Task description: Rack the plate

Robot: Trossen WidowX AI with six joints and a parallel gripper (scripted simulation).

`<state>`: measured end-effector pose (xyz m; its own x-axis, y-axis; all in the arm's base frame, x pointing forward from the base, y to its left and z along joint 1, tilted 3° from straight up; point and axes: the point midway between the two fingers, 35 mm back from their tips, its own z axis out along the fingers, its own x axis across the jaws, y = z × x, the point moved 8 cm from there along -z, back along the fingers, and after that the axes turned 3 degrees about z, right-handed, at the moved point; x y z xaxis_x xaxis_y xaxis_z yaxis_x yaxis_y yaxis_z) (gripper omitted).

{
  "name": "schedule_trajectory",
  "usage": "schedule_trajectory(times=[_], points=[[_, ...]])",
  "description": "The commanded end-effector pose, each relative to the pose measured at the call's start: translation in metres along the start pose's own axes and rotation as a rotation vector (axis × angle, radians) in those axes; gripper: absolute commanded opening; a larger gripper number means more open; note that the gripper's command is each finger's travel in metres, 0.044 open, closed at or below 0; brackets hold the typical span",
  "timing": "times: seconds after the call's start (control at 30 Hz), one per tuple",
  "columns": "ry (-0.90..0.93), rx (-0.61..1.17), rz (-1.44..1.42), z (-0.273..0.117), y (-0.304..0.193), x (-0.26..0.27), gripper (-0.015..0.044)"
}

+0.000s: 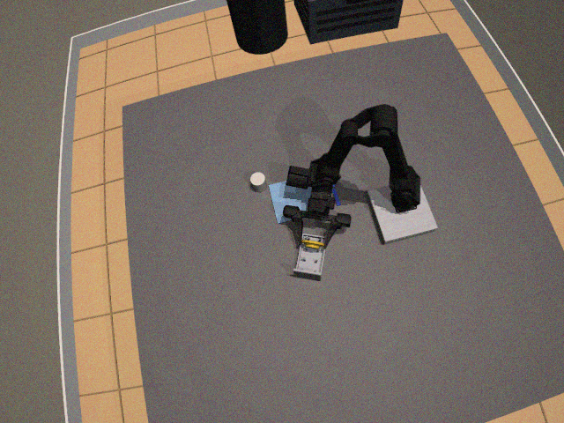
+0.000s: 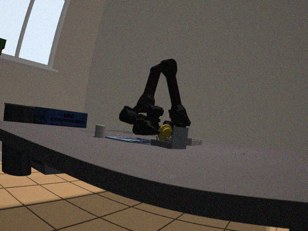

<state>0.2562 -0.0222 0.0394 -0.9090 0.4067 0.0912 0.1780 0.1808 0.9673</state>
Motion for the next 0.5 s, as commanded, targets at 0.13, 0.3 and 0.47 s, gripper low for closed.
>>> schedule_trajectory(times=[0.13,0.3,0.47], points=[[0.000,0.000,0.000,0.000,0.000,0.000,0.0368],[0.000,0.000,0.000,0.000,0.000,0.000,0.0400],[0.000,-0.001,-0.007,-0.004,0.020,-0.003,0.0400]])
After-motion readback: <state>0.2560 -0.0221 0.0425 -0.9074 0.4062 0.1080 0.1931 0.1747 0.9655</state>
